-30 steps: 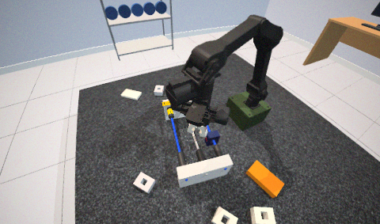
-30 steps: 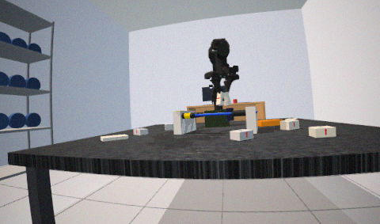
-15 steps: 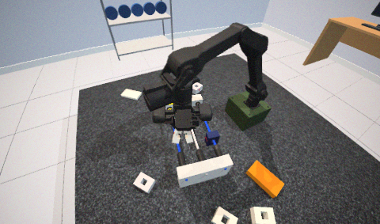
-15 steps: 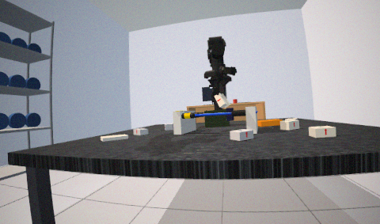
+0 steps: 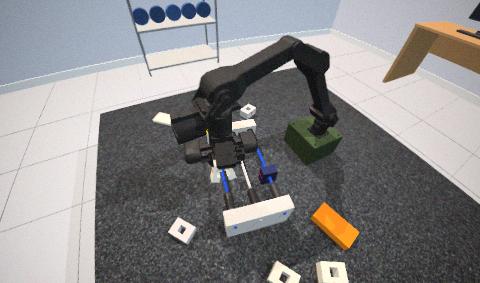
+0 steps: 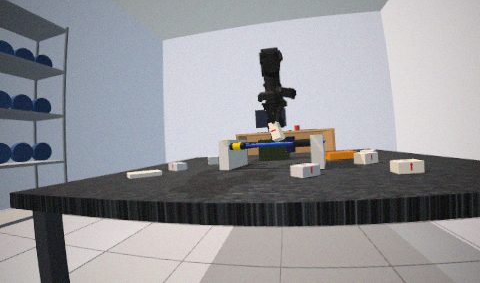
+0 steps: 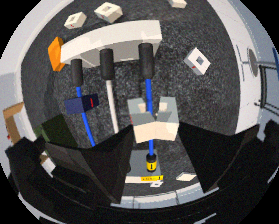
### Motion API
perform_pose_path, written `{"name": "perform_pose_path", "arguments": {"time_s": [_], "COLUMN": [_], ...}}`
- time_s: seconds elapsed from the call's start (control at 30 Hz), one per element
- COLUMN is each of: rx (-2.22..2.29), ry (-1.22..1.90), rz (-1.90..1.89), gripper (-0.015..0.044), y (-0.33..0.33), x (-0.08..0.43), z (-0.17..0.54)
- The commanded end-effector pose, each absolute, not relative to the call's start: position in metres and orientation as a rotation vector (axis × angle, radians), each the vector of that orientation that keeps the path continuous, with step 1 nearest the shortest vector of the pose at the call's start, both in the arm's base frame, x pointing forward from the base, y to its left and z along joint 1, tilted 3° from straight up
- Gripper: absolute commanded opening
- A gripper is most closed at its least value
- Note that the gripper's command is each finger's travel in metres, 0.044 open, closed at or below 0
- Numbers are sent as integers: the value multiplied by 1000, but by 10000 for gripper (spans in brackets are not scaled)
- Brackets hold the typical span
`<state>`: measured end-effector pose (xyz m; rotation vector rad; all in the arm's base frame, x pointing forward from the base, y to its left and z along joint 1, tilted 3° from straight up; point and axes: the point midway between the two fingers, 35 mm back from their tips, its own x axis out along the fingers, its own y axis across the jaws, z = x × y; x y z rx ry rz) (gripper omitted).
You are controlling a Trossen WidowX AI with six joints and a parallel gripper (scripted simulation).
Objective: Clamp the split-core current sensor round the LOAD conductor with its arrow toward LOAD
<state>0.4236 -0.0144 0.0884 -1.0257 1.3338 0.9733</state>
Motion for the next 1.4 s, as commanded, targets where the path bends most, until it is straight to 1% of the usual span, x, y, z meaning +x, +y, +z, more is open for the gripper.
{"name": "perform_pose_path", "arguments": {"time_s": [0.0, 0.8, 1.37], "rx": [-1031, -1031, -1026], "ry": [1339, 1340, 1336], "rz": [980, 981, 977], "gripper": [0, 0, 0], "y": [-15, -17, -16], "x": [424, 423, 424], "z": [80, 41, 46]}}
